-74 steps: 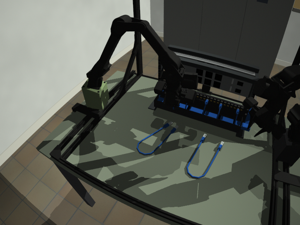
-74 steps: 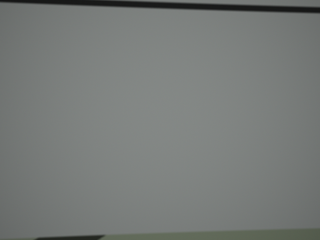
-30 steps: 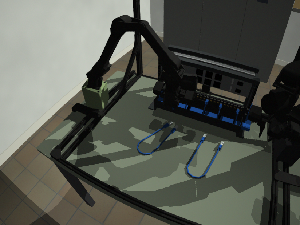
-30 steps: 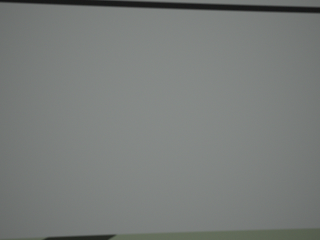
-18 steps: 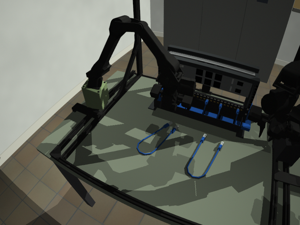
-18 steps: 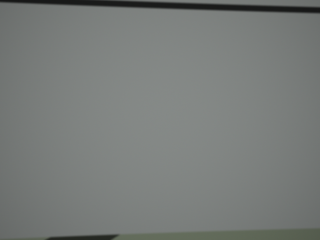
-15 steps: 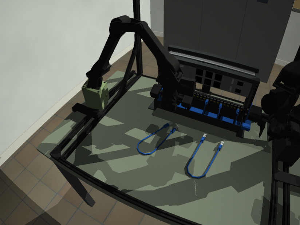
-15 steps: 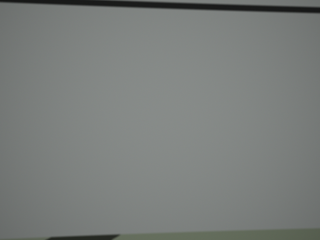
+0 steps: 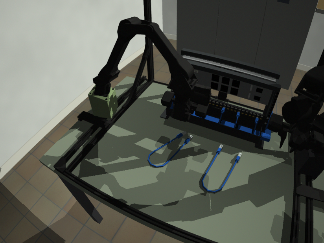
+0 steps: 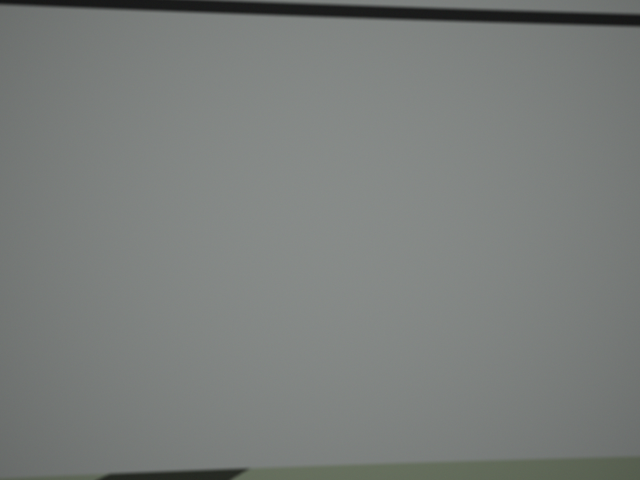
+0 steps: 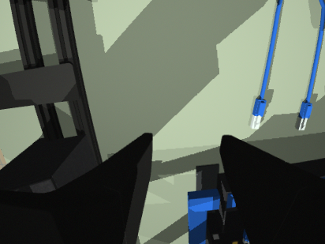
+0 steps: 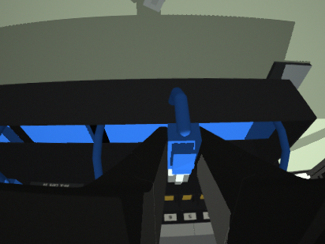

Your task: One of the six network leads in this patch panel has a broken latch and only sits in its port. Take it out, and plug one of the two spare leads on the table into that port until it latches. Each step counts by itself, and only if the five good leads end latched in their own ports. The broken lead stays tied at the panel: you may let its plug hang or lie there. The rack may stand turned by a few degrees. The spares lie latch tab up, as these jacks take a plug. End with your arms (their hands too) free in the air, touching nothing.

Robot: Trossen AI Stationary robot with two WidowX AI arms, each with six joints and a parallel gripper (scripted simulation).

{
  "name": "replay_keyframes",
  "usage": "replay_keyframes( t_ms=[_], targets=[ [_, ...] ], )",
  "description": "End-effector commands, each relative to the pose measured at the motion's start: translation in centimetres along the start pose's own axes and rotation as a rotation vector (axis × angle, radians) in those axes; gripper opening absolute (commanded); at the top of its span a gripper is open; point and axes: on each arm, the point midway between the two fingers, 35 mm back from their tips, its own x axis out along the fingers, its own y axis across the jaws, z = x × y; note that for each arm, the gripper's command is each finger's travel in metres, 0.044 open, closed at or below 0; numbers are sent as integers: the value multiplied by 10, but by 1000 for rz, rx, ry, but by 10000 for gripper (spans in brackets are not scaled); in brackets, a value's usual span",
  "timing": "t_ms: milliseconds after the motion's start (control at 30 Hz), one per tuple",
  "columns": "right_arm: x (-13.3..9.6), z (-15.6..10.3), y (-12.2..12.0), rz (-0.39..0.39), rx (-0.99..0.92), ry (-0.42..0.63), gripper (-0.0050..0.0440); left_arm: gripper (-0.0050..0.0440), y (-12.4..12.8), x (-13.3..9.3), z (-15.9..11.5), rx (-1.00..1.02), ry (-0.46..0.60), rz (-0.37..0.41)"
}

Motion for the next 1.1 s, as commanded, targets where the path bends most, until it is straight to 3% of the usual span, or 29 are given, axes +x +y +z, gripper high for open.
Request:
replay_keyframes(
  t_ms=[0, 33, 67, 600, 633, 1067],
  targets=[
    [-2, 4, 2, 6, 4, -6, 54, 176, 0, 0, 0, 0, 0, 0],
    [-2, 4, 2, 6, 4, -6, 54, 176, 0, 0, 0, 0, 0, 0],
    [7, 41, -27, 1, 0, 0, 54, 176, 0, 0, 0, 0, 0, 0],
    [7, 41, -27, 1, 0, 0, 54, 176, 0, 0, 0, 0, 0, 0],
    [17, 18, -26, -3, -12, 16, 54, 176, 0, 0, 0, 0, 0, 0],
    [17, 18, -26, -3, -12, 16, 54, 176, 0, 0, 0, 0, 0, 0]
  ],
)
